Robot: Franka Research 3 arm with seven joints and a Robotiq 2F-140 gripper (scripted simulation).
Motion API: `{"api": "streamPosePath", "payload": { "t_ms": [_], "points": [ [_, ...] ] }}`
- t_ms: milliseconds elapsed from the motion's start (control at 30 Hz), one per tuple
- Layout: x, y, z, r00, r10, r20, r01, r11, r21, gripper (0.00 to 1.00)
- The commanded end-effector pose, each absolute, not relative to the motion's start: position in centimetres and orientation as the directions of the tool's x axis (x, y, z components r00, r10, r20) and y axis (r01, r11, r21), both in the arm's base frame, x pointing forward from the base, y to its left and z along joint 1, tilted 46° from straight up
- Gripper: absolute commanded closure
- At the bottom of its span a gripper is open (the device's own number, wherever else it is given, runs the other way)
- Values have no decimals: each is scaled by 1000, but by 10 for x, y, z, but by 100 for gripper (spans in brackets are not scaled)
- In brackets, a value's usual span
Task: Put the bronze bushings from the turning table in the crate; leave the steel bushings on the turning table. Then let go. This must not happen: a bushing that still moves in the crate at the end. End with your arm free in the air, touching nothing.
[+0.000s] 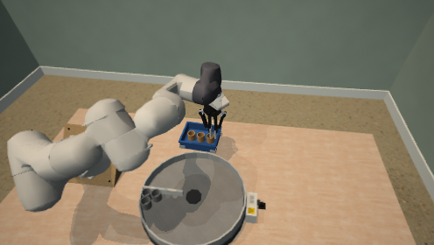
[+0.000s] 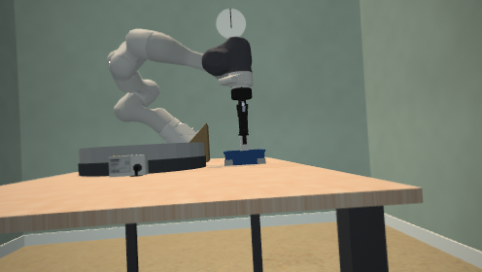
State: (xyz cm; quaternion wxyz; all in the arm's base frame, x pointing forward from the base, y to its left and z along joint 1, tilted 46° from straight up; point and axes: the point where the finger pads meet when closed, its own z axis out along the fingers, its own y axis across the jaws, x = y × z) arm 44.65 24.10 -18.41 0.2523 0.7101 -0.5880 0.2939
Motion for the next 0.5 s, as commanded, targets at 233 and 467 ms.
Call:
{"api": "streamPosePath", "payload": {
  "t_ms": [233,467],
  "points": [
    [446,250,-176,134,-688,714,-983,-183,8,90],
    [442,269,-157,134,-688,714,-983,-183,8,90]
  ]
}}
